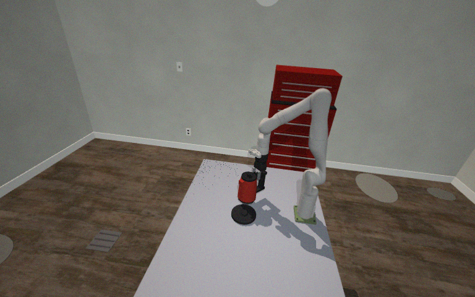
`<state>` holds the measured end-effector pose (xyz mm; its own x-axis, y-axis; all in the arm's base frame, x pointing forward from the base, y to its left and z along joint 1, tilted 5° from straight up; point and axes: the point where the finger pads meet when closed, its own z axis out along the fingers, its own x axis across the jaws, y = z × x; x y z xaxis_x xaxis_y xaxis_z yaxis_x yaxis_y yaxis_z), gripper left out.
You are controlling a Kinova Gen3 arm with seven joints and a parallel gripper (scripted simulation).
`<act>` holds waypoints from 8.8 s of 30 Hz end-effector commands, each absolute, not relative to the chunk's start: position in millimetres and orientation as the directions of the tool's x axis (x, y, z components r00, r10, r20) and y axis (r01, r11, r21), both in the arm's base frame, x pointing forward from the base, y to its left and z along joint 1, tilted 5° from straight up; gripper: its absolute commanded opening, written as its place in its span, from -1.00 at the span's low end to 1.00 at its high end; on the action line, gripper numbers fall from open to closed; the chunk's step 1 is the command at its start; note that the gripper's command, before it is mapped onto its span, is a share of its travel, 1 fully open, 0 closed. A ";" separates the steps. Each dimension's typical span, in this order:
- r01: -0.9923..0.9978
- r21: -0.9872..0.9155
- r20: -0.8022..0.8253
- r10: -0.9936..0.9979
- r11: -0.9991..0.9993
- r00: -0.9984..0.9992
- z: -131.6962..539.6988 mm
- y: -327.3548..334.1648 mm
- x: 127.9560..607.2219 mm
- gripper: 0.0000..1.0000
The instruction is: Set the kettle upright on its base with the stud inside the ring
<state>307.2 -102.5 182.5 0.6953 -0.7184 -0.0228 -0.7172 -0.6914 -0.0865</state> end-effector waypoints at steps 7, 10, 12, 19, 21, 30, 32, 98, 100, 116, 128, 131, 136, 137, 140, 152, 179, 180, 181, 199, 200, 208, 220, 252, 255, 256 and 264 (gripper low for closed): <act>-0.709 -0.082 -0.016 -0.710 -0.701 0.704 185.8 -76.8 309.9 -1.00; -0.709 -0.082 -0.016 -0.710 -0.701 0.704 186.5 -67.0 310.7 -1.00; -0.709 -0.082 -0.016 -0.710 -0.701 0.704 187.0 -60.9 311.3 -1.00; -0.709 -0.082 -0.016 -0.710 -0.701 0.704 188.0 -46.8 312.6 -1.00; -0.709 -0.082 -0.016 -0.710 -0.701 0.704 188.4 -41.7 313.0 -1.00; -0.709 -0.082 -0.016 -0.710 -0.701 0.704 189.8 -22.7 314.8 -1.00; -0.709 -0.082 -0.016 -0.710 -0.701 0.704 190.0 -19.3 315.0 -1.00; -0.709 -0.082 -0.016 -0.710 -0.701 0.704 191.5 0.6 316.8 -1.00; -0.709 -0.082 -0.016 -0.710 -0.701 0.704 191.5 0.6 316.8 -1.00; -0.709 -0.082 -0.016 -0.710 -0.701 0.704 191.5 0.6 316.8 -1.00; -0.709 -0.082 -0.015 -0.710 -0.701 0.704 188.9 0.8 317.0 -1.00; -0.709 -0.082 -0.016 -0.710 -0.701 0.704 184.7 1.1 317.1 -1.00; -0.709 -0.082 -0.016 -0.710 -0.701 0.704 177.7 1.6 317.5 -1.00; -0.709 -0.082 -0.016 -0.710 -0.701 0.704 177.7 1.6 317.5 -1.00; -0.709 -0.082 -0.015 -0.710 -0.701 0.704 173.3 1.8 317.7 -1.00; -0.709 -0.082 -0.016 -0.710 -0.701 0.704 170.5 2.1 317.8 -1.00; -0.709 -0.082 -0.016 -0.710 -0.701 0.704 170.5 2.1 317.8 -1.00; -0.709 -0.082 -0.016 -0.710 -0.701 0.704 170.5 2.1 317.8 -1.00; -0.709 -0.082 -0.016 -0.710 -0.701 0.704 170.5 2.1 317.8 -1.00; -0.709 -0.082 -0.016 -0.710 -0.701 0.704 167.5 2.3 318.0 -1.00; -0.709 -0.082 -0.016 -0.710 -0.701 0.704 167.5 2.3 318.0 -1.00; -0.709 -0.082 -0.016 -0.710 -0.701 0.704 167.2 2.3 318.0 -1.00; -0.709 -0.082 -0.016 -0.710 -0.701 0.704 164.6 2.5 318.1 -1.00; -0.709 -0.082 -0.016 -0.710 -0.701 0.704 161.6 2.7 318.2 1.00; -0.709 -0.082 -0.016 -0.710 -0.701 0.704 161.6 2.7 318.2 1.00; -0.709 -0.082 -0.016 -0.710 -0.701 0.704 161.6 2.7 318.2 1.00; -0.709 -0.082 -0.016 -0.710 -0.701 0.704 161.6 2.7 318.2 1.00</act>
